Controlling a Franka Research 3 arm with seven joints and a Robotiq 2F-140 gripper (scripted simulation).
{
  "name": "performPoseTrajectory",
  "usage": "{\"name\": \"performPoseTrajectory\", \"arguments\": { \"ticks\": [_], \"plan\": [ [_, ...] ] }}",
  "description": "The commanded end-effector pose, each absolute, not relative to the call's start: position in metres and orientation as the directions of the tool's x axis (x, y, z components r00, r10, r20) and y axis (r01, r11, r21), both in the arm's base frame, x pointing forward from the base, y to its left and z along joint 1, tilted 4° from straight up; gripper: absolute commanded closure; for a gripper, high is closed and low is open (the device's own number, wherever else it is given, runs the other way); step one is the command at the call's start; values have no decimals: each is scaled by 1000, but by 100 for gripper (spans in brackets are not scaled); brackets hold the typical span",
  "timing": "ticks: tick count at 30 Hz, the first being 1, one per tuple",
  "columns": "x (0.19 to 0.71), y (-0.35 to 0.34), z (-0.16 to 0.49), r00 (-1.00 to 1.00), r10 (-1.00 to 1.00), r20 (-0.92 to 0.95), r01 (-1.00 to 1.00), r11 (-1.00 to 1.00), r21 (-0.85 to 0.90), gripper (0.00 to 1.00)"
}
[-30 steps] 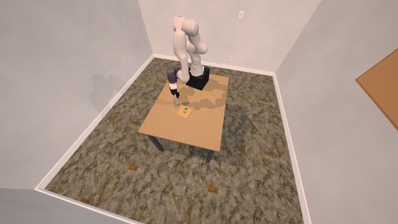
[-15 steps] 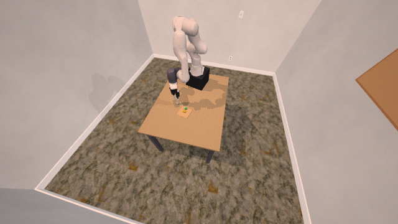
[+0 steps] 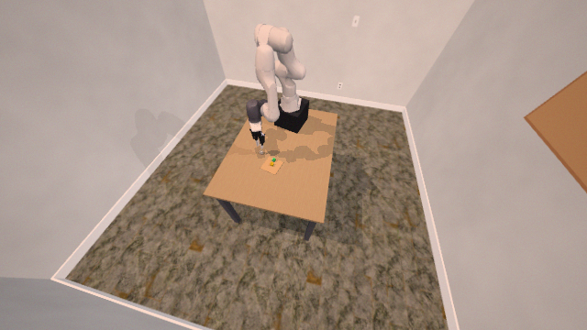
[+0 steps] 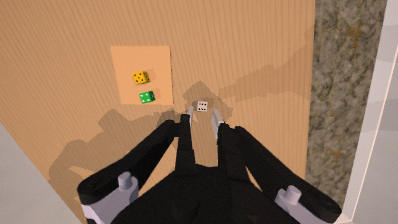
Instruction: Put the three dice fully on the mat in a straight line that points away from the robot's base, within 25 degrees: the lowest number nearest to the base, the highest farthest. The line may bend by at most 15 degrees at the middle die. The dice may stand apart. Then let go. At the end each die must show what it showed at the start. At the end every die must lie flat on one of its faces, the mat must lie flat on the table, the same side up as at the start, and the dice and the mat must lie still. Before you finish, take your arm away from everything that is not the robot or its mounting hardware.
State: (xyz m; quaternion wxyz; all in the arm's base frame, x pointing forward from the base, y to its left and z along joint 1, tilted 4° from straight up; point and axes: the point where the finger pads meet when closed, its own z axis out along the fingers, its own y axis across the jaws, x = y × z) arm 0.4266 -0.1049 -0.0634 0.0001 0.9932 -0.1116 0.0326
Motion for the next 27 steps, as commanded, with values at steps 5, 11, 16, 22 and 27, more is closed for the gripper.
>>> {"name": "performPoseTrajectory", "arguments": {
  "ticks": [5,11,16,22,27],
  "plan": [
    [427,-105,-68,974,-216,66,-216,-976,-6,75],
    [427,-105,-72,974,-216,66,-216,-976,-6,75],
    [427,-105,-79,974,-216,66,-216,-976,-6,75],
    [428,-106,-89,974,-216,66,-216,-976,-6,75],
    [428,-106,-94,974,-216,66,-216,-976,-6,75]
  ]
}}
